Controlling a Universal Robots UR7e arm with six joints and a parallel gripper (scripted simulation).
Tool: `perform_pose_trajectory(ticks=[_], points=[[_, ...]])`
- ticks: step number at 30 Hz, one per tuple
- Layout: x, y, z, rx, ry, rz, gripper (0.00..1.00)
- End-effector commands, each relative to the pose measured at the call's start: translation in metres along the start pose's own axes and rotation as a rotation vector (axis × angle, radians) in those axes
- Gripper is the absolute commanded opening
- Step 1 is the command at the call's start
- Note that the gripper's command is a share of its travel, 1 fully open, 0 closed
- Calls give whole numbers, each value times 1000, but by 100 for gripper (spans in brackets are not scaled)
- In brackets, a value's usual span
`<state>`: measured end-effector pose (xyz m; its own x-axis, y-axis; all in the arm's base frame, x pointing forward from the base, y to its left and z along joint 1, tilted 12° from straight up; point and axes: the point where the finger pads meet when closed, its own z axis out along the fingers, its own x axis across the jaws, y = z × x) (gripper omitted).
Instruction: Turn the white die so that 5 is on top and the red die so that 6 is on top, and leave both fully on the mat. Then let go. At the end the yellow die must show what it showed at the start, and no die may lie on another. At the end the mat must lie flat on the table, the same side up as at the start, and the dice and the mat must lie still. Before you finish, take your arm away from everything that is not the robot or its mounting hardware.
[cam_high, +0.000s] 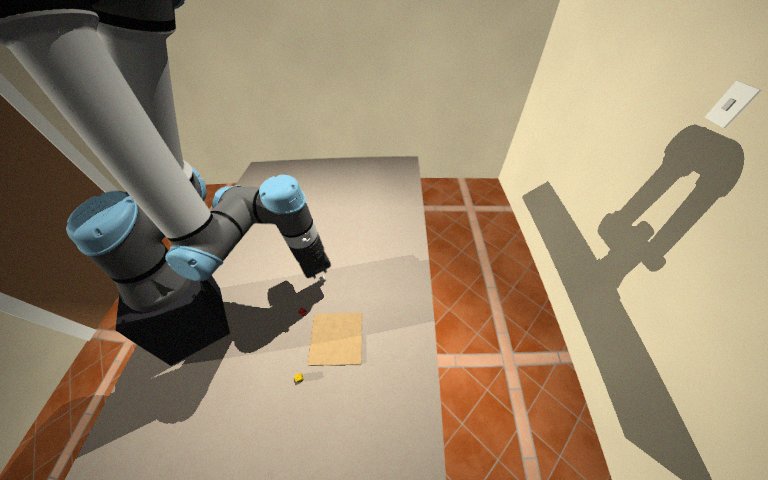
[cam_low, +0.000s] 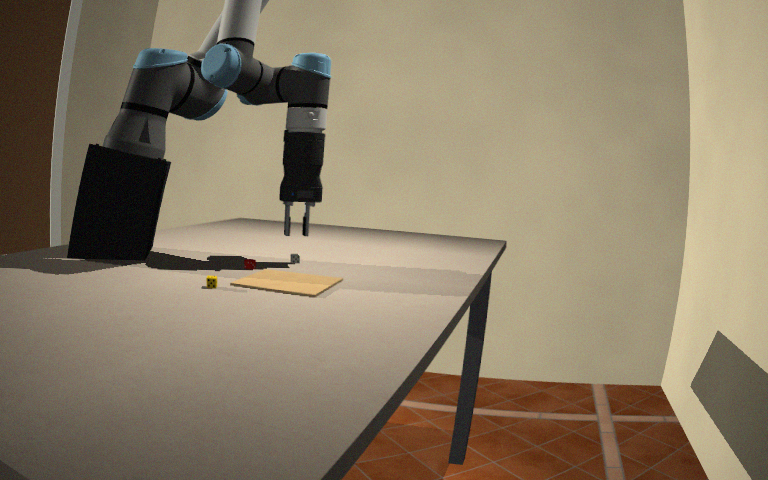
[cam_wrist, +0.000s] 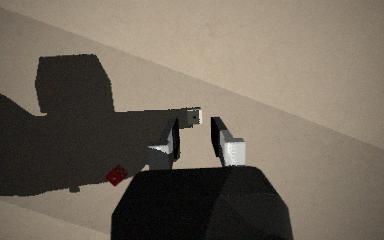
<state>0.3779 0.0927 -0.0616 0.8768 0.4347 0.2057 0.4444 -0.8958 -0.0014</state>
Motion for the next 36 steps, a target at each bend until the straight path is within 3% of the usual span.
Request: perform_pose_trajectory(ticks=[1, 18, 36], points=[[0, 0, 9, 0, 1, 0, 64], [0, 0, 26, 0, 1, 0, 64], [0, 0, 28, 0, 1, 0, 64]])
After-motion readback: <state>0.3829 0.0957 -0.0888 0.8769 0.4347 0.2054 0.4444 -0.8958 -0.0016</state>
